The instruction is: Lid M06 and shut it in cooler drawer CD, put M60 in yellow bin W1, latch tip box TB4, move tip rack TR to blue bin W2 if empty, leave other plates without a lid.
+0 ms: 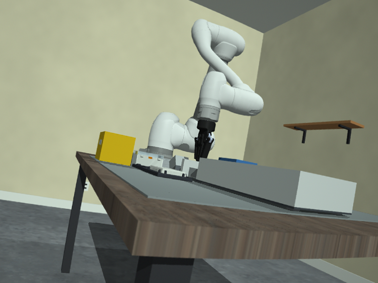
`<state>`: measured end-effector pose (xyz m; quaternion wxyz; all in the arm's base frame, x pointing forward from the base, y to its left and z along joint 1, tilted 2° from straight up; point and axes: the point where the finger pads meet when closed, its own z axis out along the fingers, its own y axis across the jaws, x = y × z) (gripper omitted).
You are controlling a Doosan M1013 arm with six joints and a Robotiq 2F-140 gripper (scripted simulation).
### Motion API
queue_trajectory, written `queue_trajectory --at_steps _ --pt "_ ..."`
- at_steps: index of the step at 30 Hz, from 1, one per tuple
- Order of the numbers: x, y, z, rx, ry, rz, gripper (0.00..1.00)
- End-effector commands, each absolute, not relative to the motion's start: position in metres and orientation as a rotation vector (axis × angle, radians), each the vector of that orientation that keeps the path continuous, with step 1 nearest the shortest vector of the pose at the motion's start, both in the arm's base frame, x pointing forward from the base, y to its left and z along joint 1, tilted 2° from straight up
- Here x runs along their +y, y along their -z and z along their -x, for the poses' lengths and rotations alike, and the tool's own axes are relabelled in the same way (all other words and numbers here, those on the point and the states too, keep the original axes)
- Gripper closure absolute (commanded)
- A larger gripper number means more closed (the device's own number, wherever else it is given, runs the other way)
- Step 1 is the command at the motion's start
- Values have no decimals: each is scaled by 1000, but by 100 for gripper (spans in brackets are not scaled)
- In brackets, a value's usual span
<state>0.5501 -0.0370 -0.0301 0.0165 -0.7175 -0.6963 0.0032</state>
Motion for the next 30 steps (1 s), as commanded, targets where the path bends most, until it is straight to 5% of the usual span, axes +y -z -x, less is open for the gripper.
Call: queue_trajectory --at_steps 1,30 --pt "-37 30 -556 -2165 -9 2231 100" --pt "-38 31 -587 -2165 -9 2231 100"
